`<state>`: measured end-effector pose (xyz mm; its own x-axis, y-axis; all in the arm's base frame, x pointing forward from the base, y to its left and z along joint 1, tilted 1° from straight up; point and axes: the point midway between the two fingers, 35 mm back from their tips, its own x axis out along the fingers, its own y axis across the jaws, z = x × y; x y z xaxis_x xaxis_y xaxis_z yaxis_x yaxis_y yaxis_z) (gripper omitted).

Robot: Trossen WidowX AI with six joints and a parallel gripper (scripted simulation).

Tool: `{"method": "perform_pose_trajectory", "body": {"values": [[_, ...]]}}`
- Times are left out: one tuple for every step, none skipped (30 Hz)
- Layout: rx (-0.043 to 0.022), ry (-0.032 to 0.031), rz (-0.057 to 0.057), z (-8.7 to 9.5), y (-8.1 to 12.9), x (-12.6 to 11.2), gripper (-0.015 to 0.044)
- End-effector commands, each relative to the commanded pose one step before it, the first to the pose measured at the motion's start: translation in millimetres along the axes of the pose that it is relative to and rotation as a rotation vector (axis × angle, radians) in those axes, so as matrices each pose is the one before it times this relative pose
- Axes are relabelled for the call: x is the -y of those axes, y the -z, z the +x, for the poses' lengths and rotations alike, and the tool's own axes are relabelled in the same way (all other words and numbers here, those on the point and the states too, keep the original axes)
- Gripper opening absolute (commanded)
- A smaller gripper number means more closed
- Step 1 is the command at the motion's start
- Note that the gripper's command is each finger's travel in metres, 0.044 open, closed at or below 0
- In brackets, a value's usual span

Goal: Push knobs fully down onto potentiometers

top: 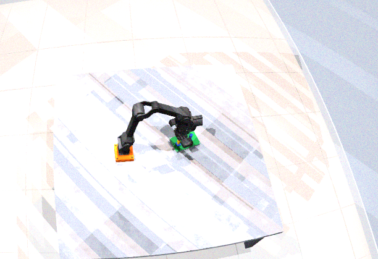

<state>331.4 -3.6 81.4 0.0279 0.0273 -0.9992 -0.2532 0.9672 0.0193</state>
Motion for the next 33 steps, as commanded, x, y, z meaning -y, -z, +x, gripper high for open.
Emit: {"method": "perform_pose_trajectory", "body": {"values": [[0.00098, 0.00489, 0.0024, 1.65, -0.4, 0.66, 0.0], [0.0, 0.0, 0.0, 0.0, 0.0, 0.0, 0.0], [0.0, 0.0, 0.0, 0.0, 0.0, 0.0, 0.0], [0.0, 0.0, 0.0, 0.0, 0.0, 0.0, 0.0], [0.0, 0.0, 0.0, 0.0, 0.0, 0.0, 0.0], [0.0, 0.0, 0.0, 0.0, 0.0, 0.0, 0.0], [0.0, 0.0, 0.0, 0.0, 0.0, 0.0, 0.0], [0.0, 0.0, 0.0, 0.0, 0.0, 0.0, 0.0], [0.0, 0.0, 0.0, 0.0, 0.0, 0.0, 0.0], [0.0, 0.0, 0.0, 0.0, 0.0, 0.0, 0.0], [0.0, 0.0, 0.0, 0.0, 0.0, 0.0, 0.0], [0.0, 0.0, 0.0, 0.0, 0.0, 0.0, 0.0], [0.0, 0.0, 0.0, 0.17, 0.0, 0.0, 0.0], [0.0, 0.0, 0.0, 0.36, 0.0, 0.0, 0.0], [0.0, 0.0, 0.0, 0.22, 0.0, 0.0, 0.0], [0.0, 0.0, 0.0, 0.0, 0.0, 0.0, 0.0], [0.0, 0.0, 0.0, -0.26, -0.01, 0.0, 0.0], [0.0, 0.0, 0.0, -0.53, -0.02, 0.0, 0.0], [0.0, 0.0, 0.0, -0.74, -0.02, 0.01, 0.0], [0.0, 0.0, 0.0, -0.96, -0.03, 0.01, 0.0], [0.0, 0.0, 0.0, -1.21, -0.03, 0.01, 0.0], [0.0, 0.0, 0.0, -1.45, -0.03, 0.01, 0.0], [0.0, 0.0, 0.0, -1.46, -0.02, 0.01, 0.0], [0.0, 0.0, 0.0, -1.5, -0.01, 0.0, 0.0], [0.0, 0.0, 0.0, -1.54, -0.01, 0.0, 0.0], [0.0, 0.0, 0.0, -1.56, 0.0, 0.0, 0.0], [0.0, 0.0, 0.0, -1.57, 0.01, 0.0, 0.0], [0.0, 0.0, 0.0, -1.57, 0.02, -0.01, 0.0], [0.0, 0.0, 0.0, -1.57, 0.03, -0.01, 0.0], [0.0, 0.0, 0.0, -1.24, 0.03, -0.01, 0.0], [0.0, 0.0, 0.0, -0.75, 0.02, -0.01, 0.0], [0.0, 0.0, 0.0, -0.25, 0.01, 0.0, 0.0], [-0.0081, -0.00685, -0.0022, 6.4, 1.71, -1.27, 0.0026]]}}
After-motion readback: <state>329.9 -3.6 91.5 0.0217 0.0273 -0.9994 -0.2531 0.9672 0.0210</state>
